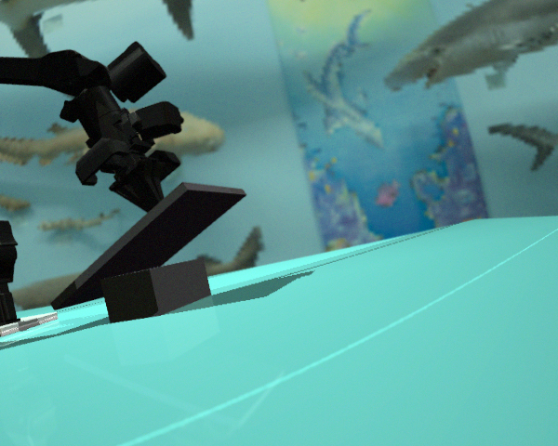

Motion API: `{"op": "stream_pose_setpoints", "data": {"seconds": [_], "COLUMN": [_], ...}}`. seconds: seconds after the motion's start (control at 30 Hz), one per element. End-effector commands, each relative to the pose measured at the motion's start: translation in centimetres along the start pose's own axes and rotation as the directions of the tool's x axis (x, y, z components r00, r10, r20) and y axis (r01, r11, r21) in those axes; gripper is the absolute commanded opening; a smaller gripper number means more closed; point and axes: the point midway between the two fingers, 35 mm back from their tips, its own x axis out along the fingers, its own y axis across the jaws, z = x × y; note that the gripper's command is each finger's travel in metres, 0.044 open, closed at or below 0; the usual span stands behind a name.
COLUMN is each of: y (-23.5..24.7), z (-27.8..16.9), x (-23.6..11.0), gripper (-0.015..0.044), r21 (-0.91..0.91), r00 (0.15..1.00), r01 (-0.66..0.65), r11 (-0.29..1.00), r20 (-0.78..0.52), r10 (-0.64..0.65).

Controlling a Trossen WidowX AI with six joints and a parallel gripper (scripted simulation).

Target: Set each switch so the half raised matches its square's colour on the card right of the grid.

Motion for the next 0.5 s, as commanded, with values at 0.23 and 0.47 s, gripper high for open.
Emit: {"op": "stream_pose_setpoints", "data": {"seconds": [0.23,0.47], "y": [0.00,0.00], "z": [-0.14,-0.14], "x": [0.29,0.38], "gripper": [0.0000,0.0000], "r21": [0.001,0.001], "r00": [1.000,1.000], "r01": [0.000,0.000], "r11": [1.000,1.000], "r20": [-0.004,-0.004], "r10": [0.000,0.000]}}
